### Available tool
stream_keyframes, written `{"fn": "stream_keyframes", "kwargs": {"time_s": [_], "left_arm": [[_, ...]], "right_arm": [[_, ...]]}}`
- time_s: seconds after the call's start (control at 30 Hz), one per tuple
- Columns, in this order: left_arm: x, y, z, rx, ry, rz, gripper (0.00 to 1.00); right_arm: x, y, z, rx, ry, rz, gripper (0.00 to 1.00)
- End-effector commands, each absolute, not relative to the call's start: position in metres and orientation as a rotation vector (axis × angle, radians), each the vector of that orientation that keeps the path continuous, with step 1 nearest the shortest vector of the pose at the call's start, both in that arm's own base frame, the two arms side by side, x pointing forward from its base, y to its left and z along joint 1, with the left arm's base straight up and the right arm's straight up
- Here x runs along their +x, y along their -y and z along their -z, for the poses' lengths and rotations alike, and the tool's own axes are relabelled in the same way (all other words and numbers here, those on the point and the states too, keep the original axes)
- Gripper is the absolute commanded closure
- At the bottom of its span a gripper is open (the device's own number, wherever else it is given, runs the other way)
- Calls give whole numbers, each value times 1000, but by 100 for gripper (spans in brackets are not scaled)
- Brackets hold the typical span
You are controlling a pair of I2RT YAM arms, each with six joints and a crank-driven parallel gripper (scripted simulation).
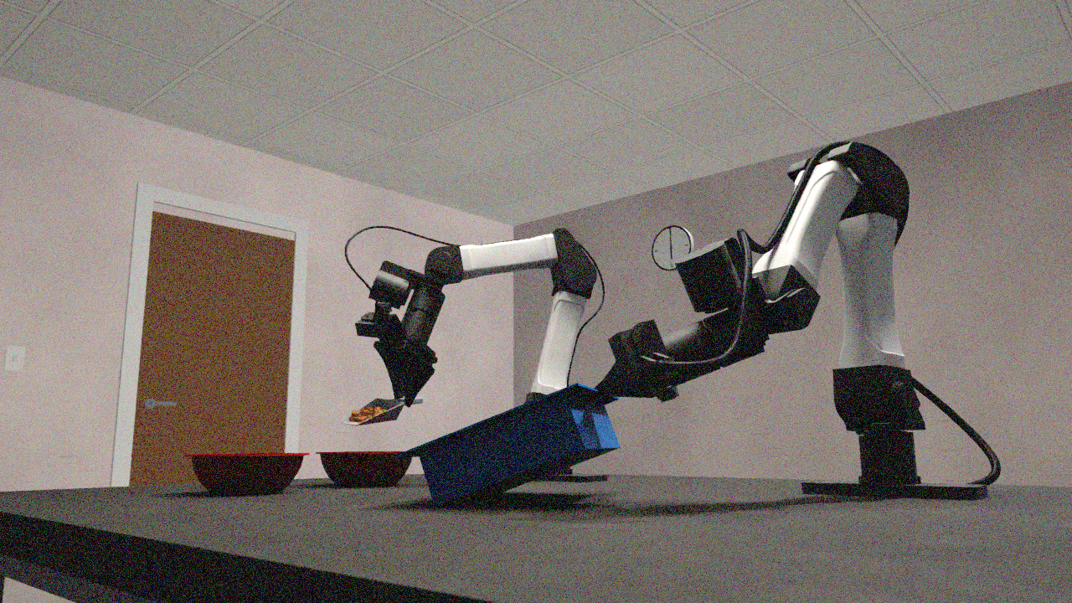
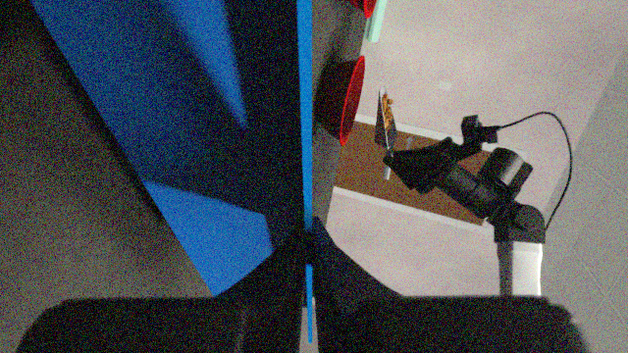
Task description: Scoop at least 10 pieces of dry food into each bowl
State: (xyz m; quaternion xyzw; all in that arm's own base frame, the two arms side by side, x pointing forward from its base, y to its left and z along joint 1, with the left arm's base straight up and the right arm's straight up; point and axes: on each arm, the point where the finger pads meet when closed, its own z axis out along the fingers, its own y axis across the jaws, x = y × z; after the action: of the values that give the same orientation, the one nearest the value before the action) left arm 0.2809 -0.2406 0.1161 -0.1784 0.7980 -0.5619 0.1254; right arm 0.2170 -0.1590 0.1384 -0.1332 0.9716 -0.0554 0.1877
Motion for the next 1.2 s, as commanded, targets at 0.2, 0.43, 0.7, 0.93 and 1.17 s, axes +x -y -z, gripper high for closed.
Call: {"fn": "stream_keyframes", "kwargs": {"time_s": [0.2, 0.43, 0.7, 0.93, 1.17], "left_arm": [[291, 246, -151, -387, -2215, 1675, 100], [291, 246, -151, -387, -2215, 1675, 100], [291, 246, -151, -387, -2215, 1675, 100], [291, 246, -151, -387, -2215, 1675, 100], [291, 246, -151, -387, -2215, 1675, 100]], "right_arm": [[225, 167, -150, -474, -2723, 207, 100], [225, 171, -151, -528, -2732, 218, 100], [226, 175, -157, -576, -2726, 244, 100], [228, 177, -156, -652, -2735, 246, 100], [234, 181, -161, -704, -2705, 293, 100]]}}
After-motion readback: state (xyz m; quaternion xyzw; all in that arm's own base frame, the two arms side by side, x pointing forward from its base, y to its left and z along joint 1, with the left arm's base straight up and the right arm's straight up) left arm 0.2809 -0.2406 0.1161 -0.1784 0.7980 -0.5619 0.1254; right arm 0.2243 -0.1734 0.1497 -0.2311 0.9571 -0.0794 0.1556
